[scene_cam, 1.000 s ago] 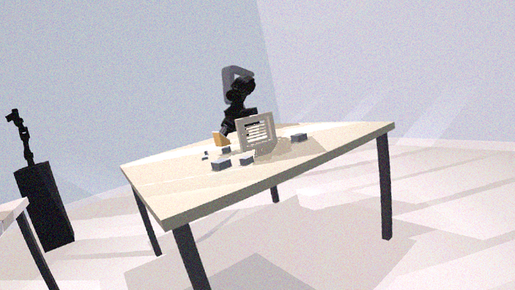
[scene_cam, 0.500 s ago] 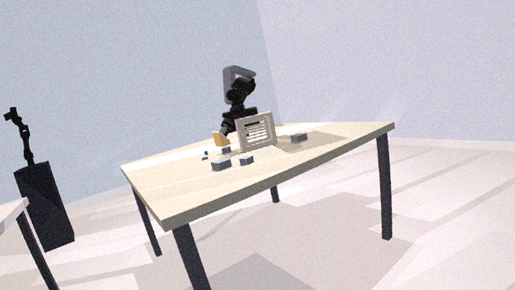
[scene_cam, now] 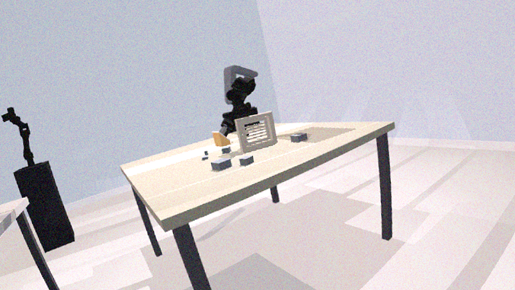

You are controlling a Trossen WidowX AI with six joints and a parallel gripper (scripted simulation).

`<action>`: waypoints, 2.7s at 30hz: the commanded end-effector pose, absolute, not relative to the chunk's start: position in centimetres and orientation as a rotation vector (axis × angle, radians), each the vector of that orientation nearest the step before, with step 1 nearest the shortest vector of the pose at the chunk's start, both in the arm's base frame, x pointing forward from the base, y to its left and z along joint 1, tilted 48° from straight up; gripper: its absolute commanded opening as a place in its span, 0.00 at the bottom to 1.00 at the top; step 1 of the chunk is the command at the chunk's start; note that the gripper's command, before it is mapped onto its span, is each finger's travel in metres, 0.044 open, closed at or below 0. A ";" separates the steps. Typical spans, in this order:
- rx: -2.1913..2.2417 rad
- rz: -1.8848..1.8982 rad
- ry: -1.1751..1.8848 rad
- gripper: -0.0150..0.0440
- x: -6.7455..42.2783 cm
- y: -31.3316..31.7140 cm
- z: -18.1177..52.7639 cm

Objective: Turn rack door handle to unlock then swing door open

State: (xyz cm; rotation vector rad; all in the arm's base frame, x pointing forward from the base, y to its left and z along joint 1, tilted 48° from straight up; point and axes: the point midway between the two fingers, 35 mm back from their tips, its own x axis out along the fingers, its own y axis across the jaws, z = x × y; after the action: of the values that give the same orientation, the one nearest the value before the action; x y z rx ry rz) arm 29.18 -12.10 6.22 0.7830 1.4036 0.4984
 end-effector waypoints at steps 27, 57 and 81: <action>-0.398 1.269 0.701 0.76 29.3 -12.1 6.2; -0.538 1.335 0.593 0.52 29.3 -12.1 6.2; -0.527 1.330 0.601 0.30 29.2 -12.0 6.3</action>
State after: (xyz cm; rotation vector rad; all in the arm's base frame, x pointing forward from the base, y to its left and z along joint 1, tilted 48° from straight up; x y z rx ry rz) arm 29.25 -12.07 6.25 -0.5376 0.5944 1.3343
